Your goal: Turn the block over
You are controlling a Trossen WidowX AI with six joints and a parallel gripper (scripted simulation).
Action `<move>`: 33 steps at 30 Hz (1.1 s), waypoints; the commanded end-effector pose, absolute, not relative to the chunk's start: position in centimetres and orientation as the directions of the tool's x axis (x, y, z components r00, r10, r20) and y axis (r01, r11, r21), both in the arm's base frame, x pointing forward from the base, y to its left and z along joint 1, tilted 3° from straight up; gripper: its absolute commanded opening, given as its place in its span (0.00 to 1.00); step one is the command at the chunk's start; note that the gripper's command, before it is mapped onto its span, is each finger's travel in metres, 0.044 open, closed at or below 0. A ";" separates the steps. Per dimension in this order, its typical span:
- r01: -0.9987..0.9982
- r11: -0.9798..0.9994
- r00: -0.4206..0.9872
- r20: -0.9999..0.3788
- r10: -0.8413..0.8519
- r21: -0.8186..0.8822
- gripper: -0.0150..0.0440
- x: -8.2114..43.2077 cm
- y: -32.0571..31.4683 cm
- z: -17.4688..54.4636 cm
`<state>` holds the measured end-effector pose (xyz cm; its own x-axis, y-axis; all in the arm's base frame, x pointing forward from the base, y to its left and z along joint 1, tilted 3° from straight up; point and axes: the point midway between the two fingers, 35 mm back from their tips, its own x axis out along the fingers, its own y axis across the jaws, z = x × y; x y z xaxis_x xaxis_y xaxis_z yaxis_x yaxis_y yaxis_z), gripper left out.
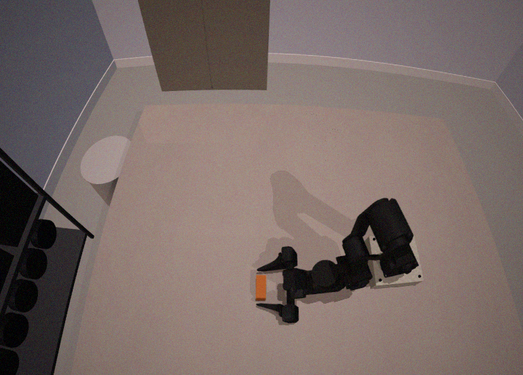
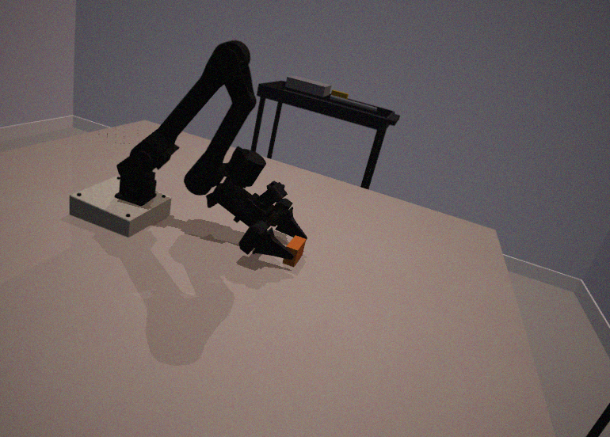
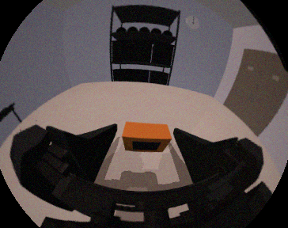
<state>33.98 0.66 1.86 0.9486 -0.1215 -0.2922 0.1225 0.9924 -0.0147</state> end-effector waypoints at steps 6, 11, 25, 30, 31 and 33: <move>0.125 0.992 0.948 -0.291 -0.125 -0.020 1.00 33.9 0.6 1.9; 0.125 0.992 0.948 -0.291 -0.125 -0.020 1.00 33.9 0.6 1.9; 0.116 0.993 0.870 -0.481 -0.111 -0.021 1.00 36.1 1.1 2.2; 0.116 0.993 0.782 -0.615 -0.103 -0.019 1.00 35.7 1.2 4.4; 0.117 0.993 0.772 -0.627 -0.101 -0.015 1.00 35.6 1.2 5.2; 0.119 0.993 0.767 -0.634 -0.096 -0.007 1.00 35.5 1.3 6.6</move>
